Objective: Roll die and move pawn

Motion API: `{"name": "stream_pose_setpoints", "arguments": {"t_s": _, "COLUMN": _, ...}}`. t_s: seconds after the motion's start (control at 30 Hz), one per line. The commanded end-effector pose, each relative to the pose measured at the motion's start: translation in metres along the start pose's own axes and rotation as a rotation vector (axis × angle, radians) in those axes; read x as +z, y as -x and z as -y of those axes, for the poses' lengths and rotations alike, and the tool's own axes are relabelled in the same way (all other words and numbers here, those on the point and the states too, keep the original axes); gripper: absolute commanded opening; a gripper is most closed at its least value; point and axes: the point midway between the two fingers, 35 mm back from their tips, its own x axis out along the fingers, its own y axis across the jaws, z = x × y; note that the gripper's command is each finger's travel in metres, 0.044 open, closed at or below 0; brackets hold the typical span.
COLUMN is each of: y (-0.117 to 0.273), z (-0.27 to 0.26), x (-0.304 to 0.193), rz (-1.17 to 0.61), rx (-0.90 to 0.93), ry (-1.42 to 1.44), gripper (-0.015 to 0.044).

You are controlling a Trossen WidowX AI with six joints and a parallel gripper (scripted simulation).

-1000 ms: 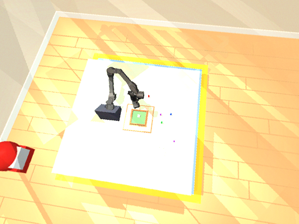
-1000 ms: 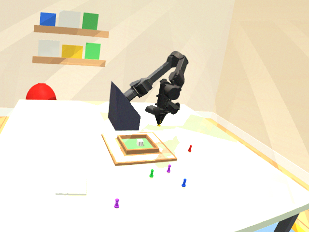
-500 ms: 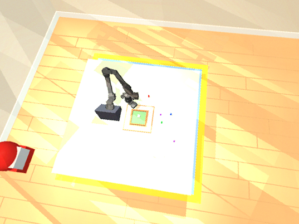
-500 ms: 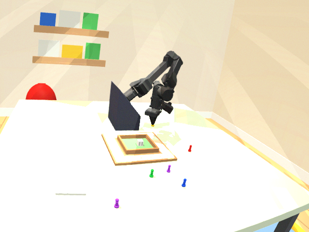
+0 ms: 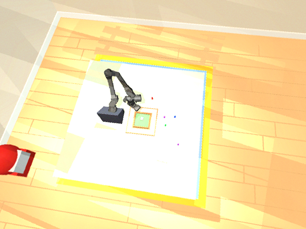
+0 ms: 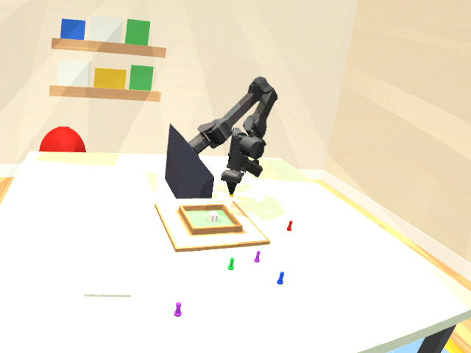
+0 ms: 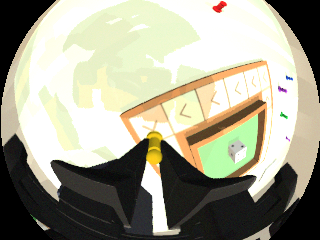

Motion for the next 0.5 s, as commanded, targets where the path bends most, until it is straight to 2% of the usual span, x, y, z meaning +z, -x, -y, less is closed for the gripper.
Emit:
{"name": "stream_pose_setpoints", "arguments": {"t_s": 0.0, "y": -0.014, "z": -0.002, "x": -0.004, "rz": -0.008, "rx": 0.006, "ry": -0.013, "gripper": 0.0000}}
{"name": "stream_pose_setpoints", "arguments": {"t_s": 0.47, "y": -0.029, "z": -0.003, "x": -0.004, "rz": -0.006, "rx": 0.008, "ry": -0.014, "gripper": 0.0000}}
